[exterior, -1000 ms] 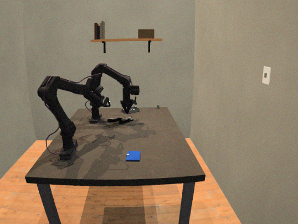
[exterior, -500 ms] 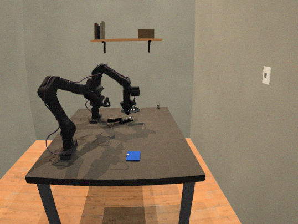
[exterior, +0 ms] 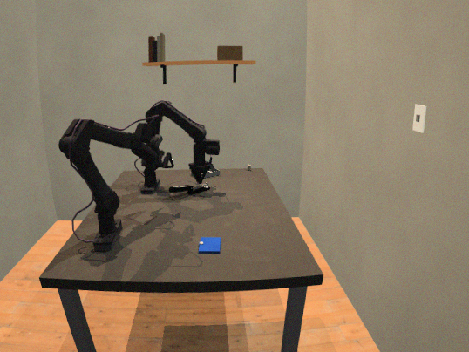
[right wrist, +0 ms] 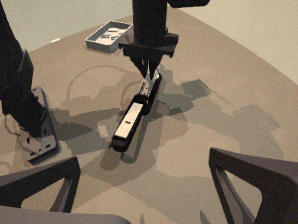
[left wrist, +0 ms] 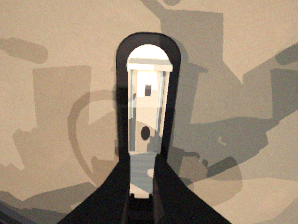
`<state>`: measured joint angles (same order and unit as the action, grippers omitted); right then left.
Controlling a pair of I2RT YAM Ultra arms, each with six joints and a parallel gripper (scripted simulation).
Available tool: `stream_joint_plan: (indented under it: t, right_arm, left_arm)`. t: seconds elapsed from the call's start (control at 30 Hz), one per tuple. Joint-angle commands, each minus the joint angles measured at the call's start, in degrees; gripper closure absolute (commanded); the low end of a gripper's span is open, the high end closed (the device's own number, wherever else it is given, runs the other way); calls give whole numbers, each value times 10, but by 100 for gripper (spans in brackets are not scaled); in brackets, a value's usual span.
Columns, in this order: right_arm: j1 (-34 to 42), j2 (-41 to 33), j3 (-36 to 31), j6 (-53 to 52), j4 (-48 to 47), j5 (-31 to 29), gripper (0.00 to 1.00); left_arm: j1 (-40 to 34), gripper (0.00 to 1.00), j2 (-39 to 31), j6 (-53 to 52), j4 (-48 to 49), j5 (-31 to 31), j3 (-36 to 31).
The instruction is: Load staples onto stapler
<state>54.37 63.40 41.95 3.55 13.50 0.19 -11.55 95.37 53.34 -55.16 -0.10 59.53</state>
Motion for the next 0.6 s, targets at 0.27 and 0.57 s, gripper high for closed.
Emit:
stream_joint_plan:
  t: [0.27,0.57]
  right_arm:
    - [-1,-12,0,2,-4,0,0]
    - [-1,-12,0,2,-4,0,0]
  left_arm:
    - [5,94,-4,0,12,1,1]
    - [3,94,-11,6,17,1,-10]
